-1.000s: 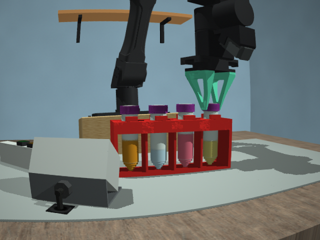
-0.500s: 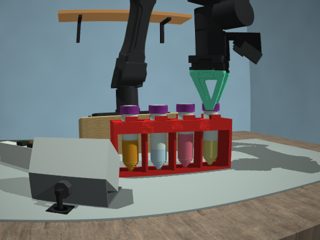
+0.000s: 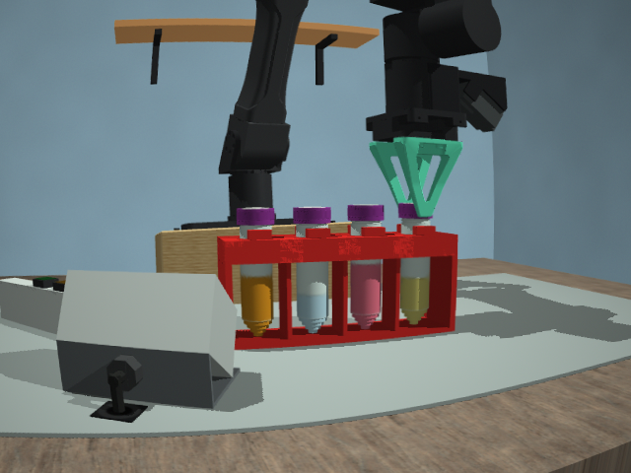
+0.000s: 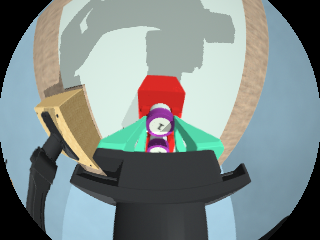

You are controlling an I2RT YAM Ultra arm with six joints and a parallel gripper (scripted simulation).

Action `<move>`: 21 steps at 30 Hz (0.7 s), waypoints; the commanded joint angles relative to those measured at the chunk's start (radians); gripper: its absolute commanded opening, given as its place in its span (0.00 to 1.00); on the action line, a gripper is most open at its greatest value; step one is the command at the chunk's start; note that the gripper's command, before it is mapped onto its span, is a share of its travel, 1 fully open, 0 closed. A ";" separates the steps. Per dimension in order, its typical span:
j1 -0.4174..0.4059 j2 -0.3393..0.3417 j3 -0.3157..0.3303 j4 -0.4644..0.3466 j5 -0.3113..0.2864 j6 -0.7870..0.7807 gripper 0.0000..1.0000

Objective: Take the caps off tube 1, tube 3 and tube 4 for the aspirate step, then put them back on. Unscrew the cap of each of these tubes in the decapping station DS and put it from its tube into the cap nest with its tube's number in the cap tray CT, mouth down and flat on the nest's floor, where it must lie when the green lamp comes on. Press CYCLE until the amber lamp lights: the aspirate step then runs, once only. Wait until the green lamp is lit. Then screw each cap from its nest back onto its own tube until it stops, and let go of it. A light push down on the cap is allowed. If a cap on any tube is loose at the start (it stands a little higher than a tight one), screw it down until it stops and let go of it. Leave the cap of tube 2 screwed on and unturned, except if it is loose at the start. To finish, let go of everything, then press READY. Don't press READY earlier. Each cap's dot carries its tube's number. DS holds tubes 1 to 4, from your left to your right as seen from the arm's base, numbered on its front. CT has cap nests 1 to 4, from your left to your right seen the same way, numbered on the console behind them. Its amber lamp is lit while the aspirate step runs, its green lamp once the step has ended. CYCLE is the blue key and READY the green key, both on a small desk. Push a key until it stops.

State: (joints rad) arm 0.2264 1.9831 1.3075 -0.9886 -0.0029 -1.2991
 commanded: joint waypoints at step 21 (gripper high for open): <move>0.001 -0.008 0.010 0.004 0.000 -0.285 0.49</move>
State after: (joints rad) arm 0.2260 1.9835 1.3075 -0.9863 -0.0025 -1.5787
